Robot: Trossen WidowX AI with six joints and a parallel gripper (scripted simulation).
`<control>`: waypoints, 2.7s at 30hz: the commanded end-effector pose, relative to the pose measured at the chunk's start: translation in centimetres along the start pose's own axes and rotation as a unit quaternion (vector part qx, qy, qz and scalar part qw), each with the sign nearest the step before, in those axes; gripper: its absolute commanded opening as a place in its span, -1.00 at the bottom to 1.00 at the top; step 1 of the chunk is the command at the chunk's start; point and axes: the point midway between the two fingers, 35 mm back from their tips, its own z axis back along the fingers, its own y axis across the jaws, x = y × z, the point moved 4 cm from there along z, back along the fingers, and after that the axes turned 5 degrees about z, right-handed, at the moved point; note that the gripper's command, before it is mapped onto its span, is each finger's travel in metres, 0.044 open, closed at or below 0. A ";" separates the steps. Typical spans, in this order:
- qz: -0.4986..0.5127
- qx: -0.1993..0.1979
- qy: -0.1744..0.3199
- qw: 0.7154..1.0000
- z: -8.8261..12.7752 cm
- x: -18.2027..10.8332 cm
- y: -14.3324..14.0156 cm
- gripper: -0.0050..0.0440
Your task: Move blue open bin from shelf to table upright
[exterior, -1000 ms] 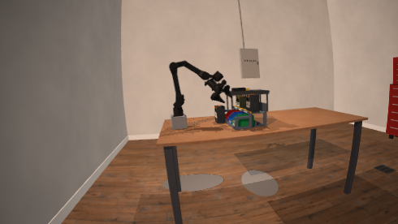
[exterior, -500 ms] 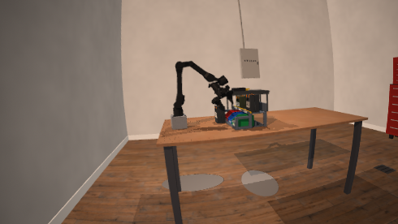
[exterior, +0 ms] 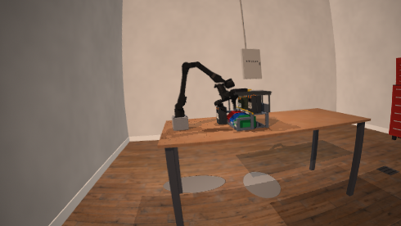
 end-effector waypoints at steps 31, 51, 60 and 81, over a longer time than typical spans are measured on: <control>-0.131 -0.105 0.170 0.971 1.6 2.3 1.1 1.00; -0.131 -0.104 0.170 0.971 1.9 2.4 1.1 1.00; -0.131 -0.104 0.169 0.971 2.0 2.4 1.0 1.00; -0.131 -0.104 0.169 0.971 2.1 2.5 1.0 1.00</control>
